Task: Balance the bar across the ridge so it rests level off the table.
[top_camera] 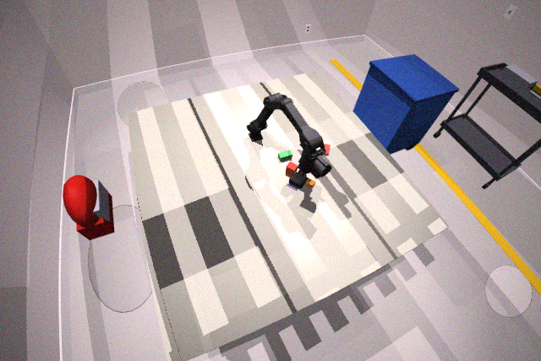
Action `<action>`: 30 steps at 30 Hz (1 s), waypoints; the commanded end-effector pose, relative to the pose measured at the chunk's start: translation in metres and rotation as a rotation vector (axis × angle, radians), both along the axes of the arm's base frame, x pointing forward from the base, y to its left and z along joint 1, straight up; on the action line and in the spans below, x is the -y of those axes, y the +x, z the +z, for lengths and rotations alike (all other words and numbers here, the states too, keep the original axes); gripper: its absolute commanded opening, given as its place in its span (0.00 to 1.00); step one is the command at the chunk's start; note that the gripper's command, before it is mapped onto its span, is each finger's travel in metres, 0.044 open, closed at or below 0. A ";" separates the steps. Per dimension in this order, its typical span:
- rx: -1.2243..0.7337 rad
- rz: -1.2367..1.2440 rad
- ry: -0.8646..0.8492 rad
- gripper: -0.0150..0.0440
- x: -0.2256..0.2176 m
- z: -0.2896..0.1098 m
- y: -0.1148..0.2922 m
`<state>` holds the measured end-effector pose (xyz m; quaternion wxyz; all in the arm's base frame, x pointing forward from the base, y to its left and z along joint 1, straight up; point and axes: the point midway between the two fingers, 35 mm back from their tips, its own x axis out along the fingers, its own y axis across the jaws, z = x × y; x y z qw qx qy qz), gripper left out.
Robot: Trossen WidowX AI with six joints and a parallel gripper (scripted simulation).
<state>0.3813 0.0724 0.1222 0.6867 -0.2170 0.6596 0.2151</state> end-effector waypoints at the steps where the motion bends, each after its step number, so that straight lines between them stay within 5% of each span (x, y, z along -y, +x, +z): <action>1: 0.002 -0.003 -0.002 0.25 0.000 0.000 0.000; 30: 0.002 -0.003 -0.002 0.25 0.000 -0.003 0.000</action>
